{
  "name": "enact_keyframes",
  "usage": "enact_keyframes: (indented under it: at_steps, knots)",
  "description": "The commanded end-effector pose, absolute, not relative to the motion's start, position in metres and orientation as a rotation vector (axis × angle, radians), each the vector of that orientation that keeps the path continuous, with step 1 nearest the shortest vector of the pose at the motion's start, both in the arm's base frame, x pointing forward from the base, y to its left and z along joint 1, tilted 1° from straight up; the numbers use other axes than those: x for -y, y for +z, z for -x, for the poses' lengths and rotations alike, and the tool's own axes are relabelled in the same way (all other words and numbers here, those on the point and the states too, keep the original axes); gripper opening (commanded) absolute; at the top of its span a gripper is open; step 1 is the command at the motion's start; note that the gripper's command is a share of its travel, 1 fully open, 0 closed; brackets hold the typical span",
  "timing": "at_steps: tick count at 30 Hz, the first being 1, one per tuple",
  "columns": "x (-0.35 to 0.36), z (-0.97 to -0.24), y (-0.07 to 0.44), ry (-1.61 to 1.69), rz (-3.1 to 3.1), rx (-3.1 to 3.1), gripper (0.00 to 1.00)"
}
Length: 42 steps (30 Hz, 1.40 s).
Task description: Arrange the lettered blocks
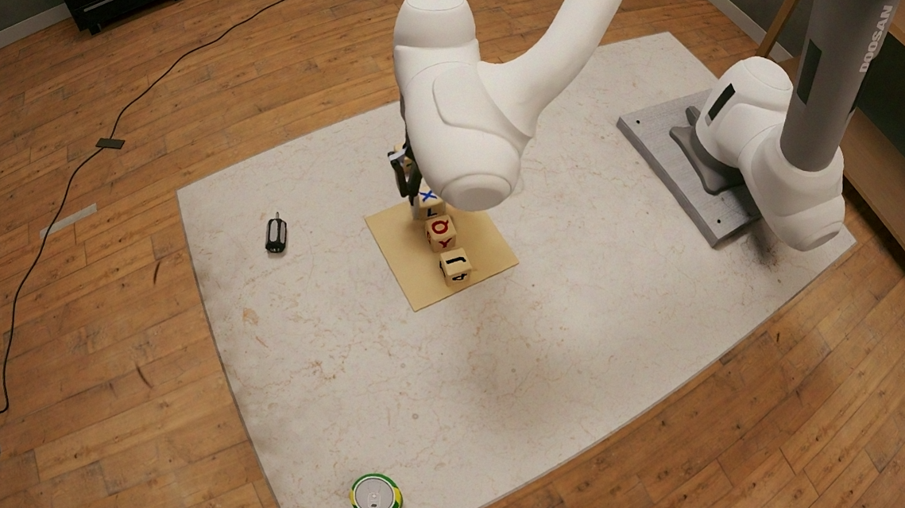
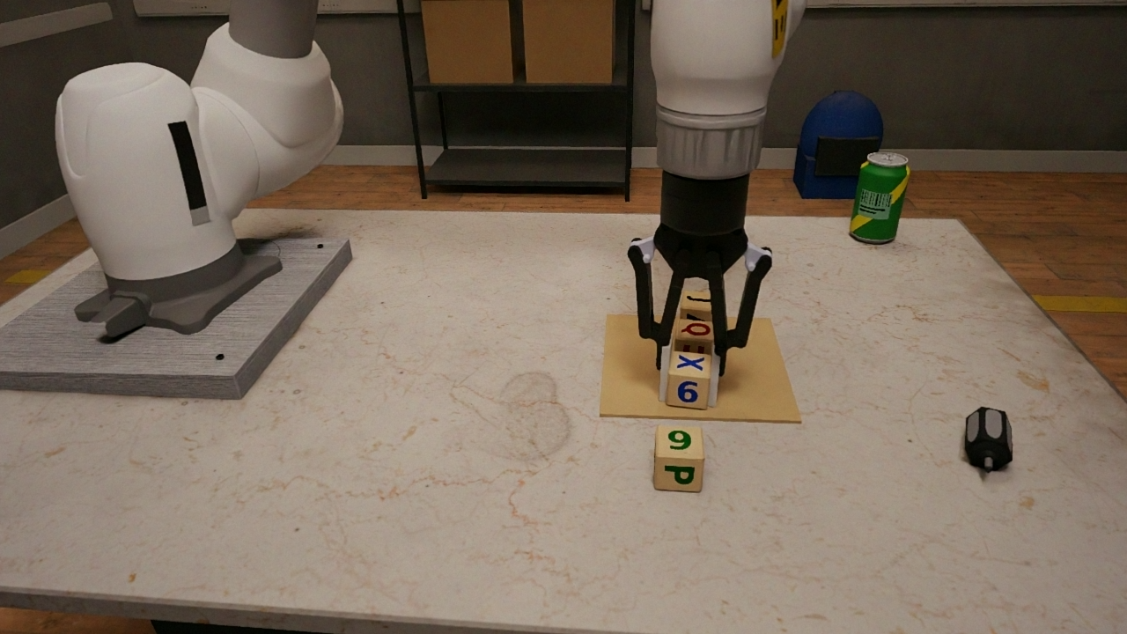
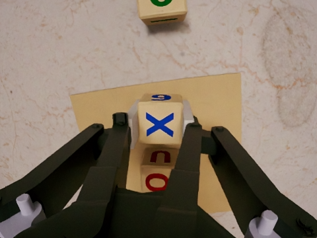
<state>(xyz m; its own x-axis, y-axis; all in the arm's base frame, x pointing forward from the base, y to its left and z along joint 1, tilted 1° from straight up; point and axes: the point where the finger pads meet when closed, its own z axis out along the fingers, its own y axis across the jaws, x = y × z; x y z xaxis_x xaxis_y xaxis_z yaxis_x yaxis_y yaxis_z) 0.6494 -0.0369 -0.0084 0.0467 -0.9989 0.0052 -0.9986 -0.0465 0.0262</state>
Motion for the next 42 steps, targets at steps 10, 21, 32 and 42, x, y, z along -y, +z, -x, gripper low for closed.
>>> enact_keyframes:
  at_steps: [10, 21, 32, 42]
  knots:
    - [0.0368, -0.6499, -0.0077, -0.021, -2.257, 2.154, 0.31]
    - [0.0368, -0.6499, -0.0077, -0.021, -2.257, 2.154, 0.4]
    - [0.0368, -0.6499, -0.0077, -0.021, -2.257, 2.154, 0.42]
    - [0.0368, -0.6502, 0.0023, -0.021, -2.257, 2.154, 0.42]
